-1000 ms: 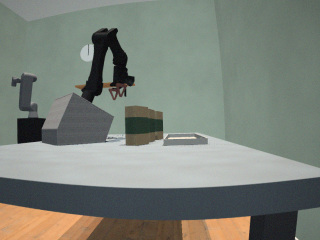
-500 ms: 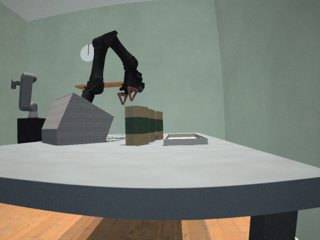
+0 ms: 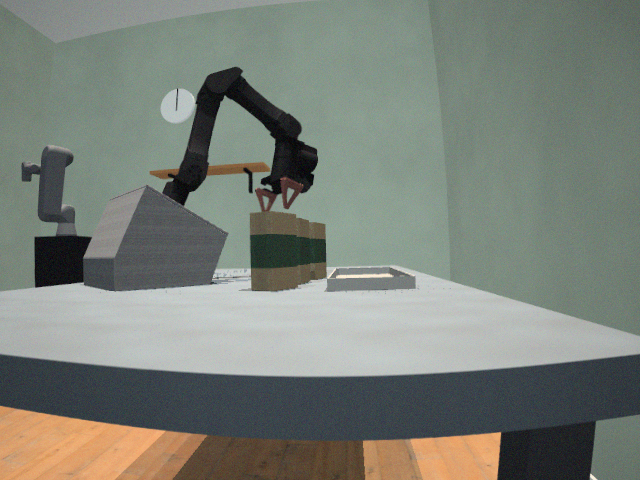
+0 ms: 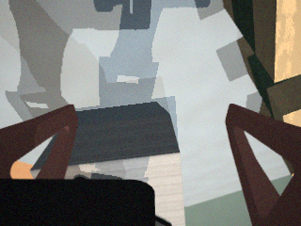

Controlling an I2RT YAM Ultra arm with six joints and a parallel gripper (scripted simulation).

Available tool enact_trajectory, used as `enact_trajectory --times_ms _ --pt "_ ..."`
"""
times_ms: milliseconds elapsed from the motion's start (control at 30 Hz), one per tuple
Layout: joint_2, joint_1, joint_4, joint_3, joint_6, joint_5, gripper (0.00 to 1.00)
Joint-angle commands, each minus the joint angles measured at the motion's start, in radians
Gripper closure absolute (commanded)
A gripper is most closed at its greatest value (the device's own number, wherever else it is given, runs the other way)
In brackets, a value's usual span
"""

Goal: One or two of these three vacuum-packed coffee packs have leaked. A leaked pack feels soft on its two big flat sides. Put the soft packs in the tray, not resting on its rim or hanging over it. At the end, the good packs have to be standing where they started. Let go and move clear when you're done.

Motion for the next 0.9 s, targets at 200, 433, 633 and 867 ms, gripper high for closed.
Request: enact_trajectory --times_ms 200,433,633,867 --pt "0.091 -0.259 0.048 0.04 -0.374 -0.099 0.0" --pt "0.155 -0.435 0.063 0.056 -0.578 -0.155 0.0" --pt "0.204 -0.596 0.085 0.062 -0.761 -0.197 0.0" --pt "0.263 -0.753 0.087 0.077 -0.943 -0.249 0.0"
